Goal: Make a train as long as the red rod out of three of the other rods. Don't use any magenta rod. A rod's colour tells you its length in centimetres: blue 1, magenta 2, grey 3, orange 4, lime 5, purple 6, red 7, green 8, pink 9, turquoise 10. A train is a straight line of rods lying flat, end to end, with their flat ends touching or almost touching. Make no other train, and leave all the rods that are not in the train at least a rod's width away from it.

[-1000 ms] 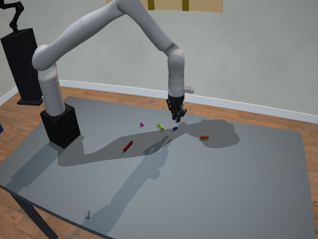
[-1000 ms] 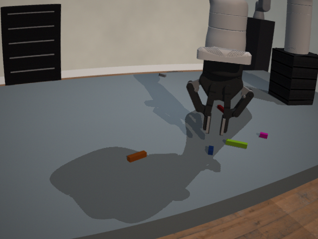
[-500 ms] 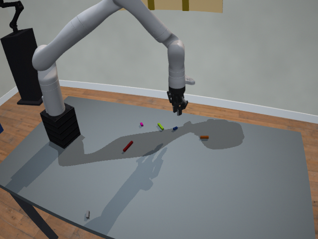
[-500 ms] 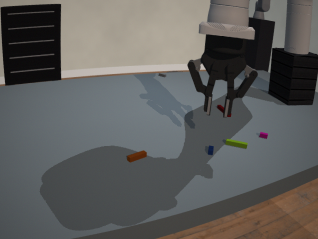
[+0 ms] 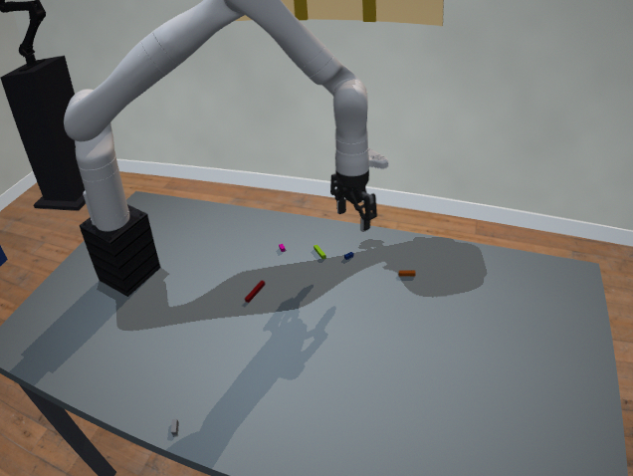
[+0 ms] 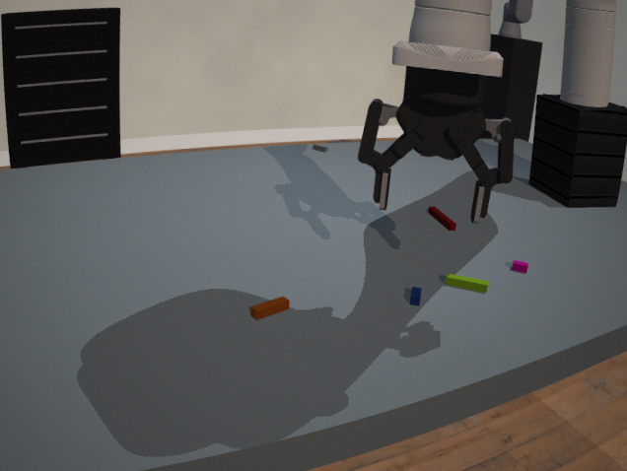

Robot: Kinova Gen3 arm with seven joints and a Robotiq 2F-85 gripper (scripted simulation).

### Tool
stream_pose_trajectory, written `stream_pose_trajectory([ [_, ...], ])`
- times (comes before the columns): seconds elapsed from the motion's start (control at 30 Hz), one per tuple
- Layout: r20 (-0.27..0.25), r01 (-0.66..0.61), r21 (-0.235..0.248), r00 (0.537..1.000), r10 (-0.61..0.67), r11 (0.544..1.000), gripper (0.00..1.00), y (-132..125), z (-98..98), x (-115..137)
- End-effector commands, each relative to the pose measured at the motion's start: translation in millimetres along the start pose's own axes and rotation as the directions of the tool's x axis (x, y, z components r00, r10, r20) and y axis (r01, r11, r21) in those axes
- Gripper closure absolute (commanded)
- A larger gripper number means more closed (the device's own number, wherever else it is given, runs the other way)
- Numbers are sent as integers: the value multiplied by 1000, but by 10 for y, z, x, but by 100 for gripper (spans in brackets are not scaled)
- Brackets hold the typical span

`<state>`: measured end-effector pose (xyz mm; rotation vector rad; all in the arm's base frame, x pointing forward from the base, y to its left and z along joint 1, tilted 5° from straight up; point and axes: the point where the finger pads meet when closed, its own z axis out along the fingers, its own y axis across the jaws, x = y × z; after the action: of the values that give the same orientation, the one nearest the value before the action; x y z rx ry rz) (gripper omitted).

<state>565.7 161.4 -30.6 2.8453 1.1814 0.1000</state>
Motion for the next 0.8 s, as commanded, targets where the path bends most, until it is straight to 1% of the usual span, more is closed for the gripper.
stream_pose_trajectory([
  [0.0,-2,0,-1,1000,0,1000,0,4,-11,8],
  [0.43,0,35,-1,999,-35,999,0,-3,1,-18],
  [0.6,5,114,-2,994,-114,994,0,-20,26,-76],
  [0.77,13,244,-1,970,-244,970,0,-55,66,-165],
])
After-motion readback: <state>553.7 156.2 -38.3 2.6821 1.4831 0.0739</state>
